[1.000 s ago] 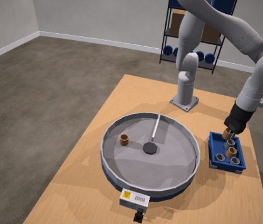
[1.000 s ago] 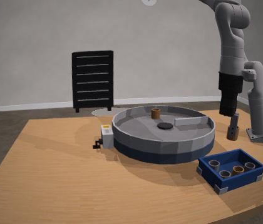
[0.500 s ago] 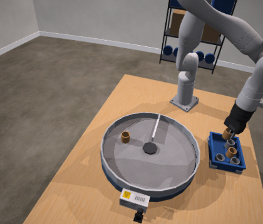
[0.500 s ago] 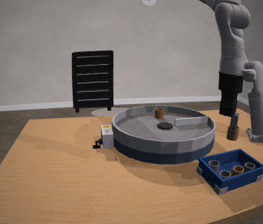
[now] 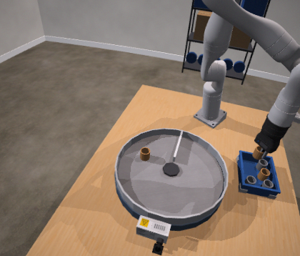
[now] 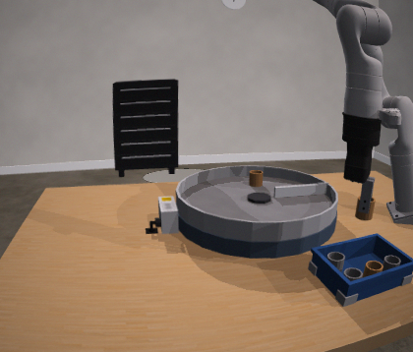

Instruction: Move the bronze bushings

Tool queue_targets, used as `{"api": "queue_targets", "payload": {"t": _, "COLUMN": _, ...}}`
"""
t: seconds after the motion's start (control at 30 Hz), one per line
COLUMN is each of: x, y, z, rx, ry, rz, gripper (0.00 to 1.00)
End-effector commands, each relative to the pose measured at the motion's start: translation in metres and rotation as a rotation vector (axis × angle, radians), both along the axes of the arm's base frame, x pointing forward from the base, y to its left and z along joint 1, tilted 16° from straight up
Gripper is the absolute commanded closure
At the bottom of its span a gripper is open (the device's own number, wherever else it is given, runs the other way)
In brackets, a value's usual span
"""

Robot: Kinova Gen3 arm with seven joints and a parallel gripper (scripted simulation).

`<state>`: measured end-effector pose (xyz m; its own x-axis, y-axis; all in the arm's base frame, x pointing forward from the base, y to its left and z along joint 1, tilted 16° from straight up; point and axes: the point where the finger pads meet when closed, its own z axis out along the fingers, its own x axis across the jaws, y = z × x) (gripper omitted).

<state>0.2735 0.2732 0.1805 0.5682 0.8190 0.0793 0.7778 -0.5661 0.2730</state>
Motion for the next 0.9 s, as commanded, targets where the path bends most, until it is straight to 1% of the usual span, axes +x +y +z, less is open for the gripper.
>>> {"api": "queue_targets", "payload": {"t": 0.0, "x": 0.002, "y": -0.004, "z": 0.002, "rx": 0.001, "ry": -0.004, "rz": -0.004, "gripper": 1.00}}
{"api": "queue_targets", "payload": {"t": 0.1, "x": 0.002, "y": -0.005, "z": 0.002, "rx": 0.001, "ry": -0.004, "rz": -0.004, "gripper": 1.00}}
{"api": "queue_targets", "payload": {"t": 0.3, "x": 0.005, "y": -0.017, "z": 0.004, "rx": 0.001, "ry": -0.004, "rz": -0.004, "gripper": 1.00}}
{"api": "queue_targets", "payload": {"t": 0.6, "x": 0.012, "y": -0.042, "z": 0.008, "rx": 0.001, "ry": -0.004, "rz": -0.004, "gripper": 1.00}}
{"api": "queue_targets", "payload": {"t": 0.67, "x": 0.012, "y": -0.042, "z": 0.008, "rx": 0.001, "ry": -0.004, "rz": -0.004, "gripper": 1.00}}
{"api": "queue_targets", "payload": {"t": 0.87, "x": 0.017, "y": -0.062, "z": 0.011, "rx": 0.001, "ry": -0.004, "rz": -0.004, "gripper": 1.00}}
